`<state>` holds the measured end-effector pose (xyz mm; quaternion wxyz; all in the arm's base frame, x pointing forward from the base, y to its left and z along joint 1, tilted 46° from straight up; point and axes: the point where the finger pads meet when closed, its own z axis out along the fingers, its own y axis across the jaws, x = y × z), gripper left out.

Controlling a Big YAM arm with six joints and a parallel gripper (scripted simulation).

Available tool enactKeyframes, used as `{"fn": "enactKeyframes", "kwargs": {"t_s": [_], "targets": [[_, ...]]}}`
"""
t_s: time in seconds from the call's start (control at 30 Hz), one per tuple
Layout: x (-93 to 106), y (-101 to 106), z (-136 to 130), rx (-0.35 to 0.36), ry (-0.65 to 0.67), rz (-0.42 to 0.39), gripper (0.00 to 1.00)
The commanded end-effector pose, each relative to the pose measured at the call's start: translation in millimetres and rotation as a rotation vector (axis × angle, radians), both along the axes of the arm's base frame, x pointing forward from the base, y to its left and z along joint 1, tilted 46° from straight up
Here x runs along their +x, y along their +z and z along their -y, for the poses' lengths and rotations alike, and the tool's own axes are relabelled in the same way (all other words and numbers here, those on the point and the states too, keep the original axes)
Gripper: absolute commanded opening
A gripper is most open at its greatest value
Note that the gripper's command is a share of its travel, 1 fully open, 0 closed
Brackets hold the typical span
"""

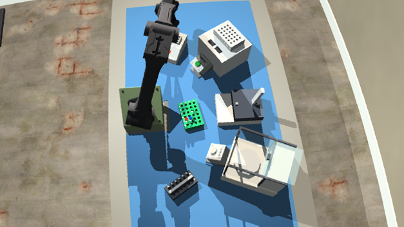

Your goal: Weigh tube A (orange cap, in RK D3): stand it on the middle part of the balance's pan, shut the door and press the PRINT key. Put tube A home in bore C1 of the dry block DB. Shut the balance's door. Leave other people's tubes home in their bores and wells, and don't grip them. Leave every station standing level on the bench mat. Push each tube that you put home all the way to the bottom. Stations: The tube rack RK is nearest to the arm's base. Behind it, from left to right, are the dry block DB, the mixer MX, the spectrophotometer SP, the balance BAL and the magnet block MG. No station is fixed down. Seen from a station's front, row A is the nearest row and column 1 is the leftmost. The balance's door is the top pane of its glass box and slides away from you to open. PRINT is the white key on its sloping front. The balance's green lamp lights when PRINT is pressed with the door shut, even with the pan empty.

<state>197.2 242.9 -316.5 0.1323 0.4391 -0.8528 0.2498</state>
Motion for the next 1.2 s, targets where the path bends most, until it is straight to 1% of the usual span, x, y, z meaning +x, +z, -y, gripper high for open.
{"fn": "enactKeyframes", "kwargs": {"t_s": [0.0,0.27,0.33,0.37,0.43,0.47,0.6,0.7,0.77,0.8,0.83,1.17], "targets": [[-10.4,-4.1,9.1,-0.023,0.001,-0.012,0.36],[-10.4,-4.1,9.1,-0.023,0.001,-0.012,0.36],[-4.8,8.6,-5.7,-0.001,0.003,0.001,0.36],[-3.1,11.9,-9.6,0.005,0.003,0.004,0.36],[-3.1,11.9,-9.6,0.005,0.003,0.004,0.36],[0.9,12.8,-11.3,0.008,-0.005,0.007,0.36],[13.4,15.8,-42.8,0.051,0.004,0.031,0.36],[14.1,19.6,-46.4,0.051,0.004,0.031,0.36],[17.3,20.9,-45.5,0.051,-0.006,0.032,0.36],[13.3,12.6,-34.9,0.029,-0.011,0.019,0.36],[11.4,8.2,-30.7,0.022,-0.012,0.015,0.36],[11.6,7.4,-30.9,0.024,-0.011,0.016,0.36]]}}
